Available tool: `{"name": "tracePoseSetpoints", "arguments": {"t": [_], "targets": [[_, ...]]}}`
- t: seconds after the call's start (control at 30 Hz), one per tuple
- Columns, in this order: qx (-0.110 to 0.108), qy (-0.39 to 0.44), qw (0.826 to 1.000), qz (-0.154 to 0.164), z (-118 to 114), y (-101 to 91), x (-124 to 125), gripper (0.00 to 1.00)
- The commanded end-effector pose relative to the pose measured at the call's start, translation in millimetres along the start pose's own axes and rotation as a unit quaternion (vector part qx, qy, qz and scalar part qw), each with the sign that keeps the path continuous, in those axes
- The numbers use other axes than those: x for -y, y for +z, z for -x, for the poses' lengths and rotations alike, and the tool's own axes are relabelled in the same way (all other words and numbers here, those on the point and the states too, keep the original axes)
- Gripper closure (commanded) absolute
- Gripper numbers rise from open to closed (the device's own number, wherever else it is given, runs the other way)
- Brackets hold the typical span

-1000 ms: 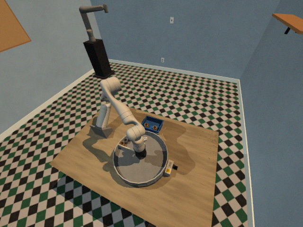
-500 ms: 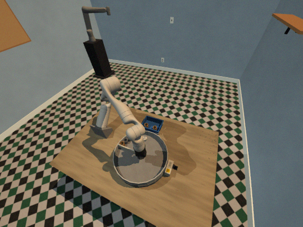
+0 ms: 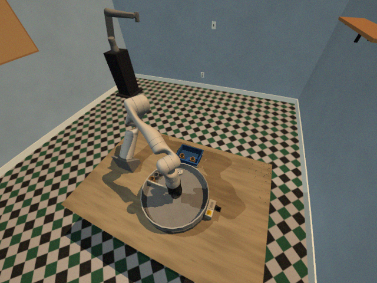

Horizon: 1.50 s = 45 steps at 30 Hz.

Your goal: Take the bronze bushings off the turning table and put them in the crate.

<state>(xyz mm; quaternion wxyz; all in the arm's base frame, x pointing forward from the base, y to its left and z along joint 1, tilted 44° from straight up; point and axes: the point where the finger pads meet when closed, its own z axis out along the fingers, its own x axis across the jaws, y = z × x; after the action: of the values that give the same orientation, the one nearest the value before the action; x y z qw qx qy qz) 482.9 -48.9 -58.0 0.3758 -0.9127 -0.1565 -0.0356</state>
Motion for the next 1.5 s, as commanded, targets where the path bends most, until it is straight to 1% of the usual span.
{"name": "tracePoseSetpoints", "arguments": {"t": [0.0, 0.23, 0.63, 0.8, 1.2, 1.37, 1.47], "targets": [[-0.001, 0.000, 1.000, 0.001, 0, -1.3, -1, 0.53], [-0.001, 0.000, 1.000, 0.001, 0, -6.8, -1, 0.53], [-0.001, 0.000, 1.000, 0.001, 0, -6.8, -1, 0.53], [-0.001, 0.000, 1.000, 0.001, 0, -12.2, -1, 0.53], [-0.001, 0.000, 1.000, 0.001, 0, -12.2, -1, 0.53], [-0.001, 0.000, 1.000, 0.001, 0, -17.6, -1, 0.53], [-0.001, 0.000, 1.000, 0.001, 0, -17.6, -1, 0.53]]}}
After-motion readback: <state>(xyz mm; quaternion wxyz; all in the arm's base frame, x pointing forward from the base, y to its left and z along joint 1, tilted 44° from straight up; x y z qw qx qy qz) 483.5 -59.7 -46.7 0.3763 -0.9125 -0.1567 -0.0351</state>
